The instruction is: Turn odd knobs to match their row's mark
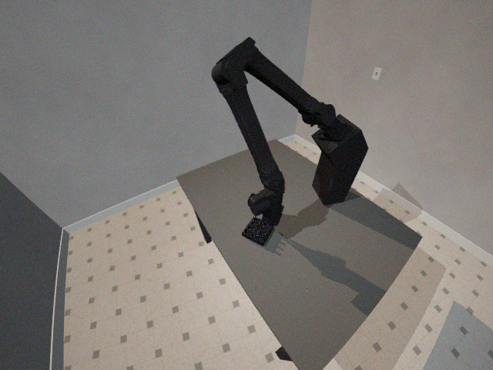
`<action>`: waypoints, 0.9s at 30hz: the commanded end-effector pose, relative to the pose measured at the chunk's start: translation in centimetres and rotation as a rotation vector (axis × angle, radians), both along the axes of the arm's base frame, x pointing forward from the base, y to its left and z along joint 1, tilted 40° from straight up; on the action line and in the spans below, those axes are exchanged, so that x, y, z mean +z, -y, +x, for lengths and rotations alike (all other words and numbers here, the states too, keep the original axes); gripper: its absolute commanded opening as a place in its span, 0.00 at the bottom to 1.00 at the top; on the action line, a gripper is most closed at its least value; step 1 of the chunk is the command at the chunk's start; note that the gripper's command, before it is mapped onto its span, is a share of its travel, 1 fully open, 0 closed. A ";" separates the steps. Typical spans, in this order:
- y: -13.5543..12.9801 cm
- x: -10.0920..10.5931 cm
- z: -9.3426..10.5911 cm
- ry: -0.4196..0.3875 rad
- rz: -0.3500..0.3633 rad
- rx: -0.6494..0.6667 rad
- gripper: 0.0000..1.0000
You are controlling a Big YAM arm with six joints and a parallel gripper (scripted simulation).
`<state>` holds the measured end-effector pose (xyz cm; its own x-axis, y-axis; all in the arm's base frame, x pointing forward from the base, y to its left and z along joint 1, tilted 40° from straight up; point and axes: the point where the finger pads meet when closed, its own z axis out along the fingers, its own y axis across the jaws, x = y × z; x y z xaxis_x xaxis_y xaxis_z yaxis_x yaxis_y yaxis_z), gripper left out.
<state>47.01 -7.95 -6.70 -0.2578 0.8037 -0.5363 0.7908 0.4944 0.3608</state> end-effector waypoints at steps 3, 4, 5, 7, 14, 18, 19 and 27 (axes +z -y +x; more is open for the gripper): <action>0.5 -0.2 -0.1 0.031 0.044 -0.075 0.08; 0.5 -0.2 -0.1 0.033 0.048 -0.081 0.08; 0.5 -0.2 -0.1 0.035 0.051 -0.085 0.08; 0.5 -0.2 -0.1 0.039 0.057 -0.094 0.08; 0.5 -0.3 -0.1 0.044 0.066 -0.106 0.08; 0.5 -0.3 -0.1 0.046 0.069 -0.109 0.08; 0.5 -0.3 -0.1 0.046 0.069 -0.110 0.08; 0.5 -0.3 -0.1 0.044 0.067 -0.107 0.08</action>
